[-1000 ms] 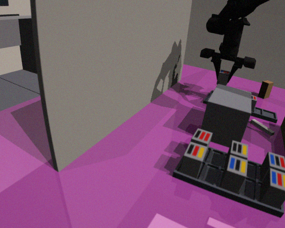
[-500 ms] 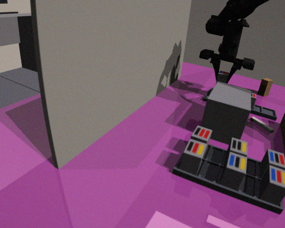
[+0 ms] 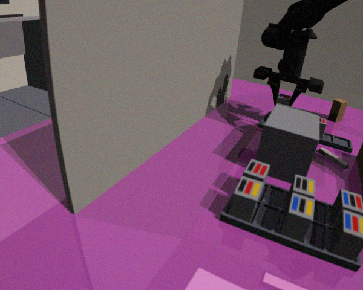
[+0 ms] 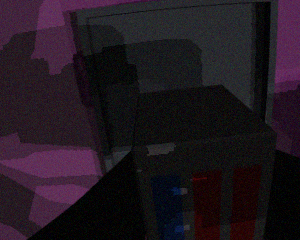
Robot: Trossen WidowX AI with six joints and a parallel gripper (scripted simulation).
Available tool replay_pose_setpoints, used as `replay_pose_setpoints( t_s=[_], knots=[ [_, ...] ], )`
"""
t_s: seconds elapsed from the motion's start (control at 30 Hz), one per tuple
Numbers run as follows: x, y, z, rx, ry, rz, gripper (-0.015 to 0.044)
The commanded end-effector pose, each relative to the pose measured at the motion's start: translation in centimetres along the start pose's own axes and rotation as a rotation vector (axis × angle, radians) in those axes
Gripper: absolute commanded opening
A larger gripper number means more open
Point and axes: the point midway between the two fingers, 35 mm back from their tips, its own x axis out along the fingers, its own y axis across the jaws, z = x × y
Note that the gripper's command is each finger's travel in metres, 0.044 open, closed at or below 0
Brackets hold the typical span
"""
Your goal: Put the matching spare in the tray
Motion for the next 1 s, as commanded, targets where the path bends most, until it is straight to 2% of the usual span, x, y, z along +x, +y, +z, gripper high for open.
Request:
replay_pose_setpoints(
  t_s=[0.0,0.97],
  knots=[
    [0.5,-0.1,-0.1,0.005,0.003,-0.002,0.0],
    [2.8,-0.6,-0.4,0.005,0.004,-0.002,0.0]
  ],
)
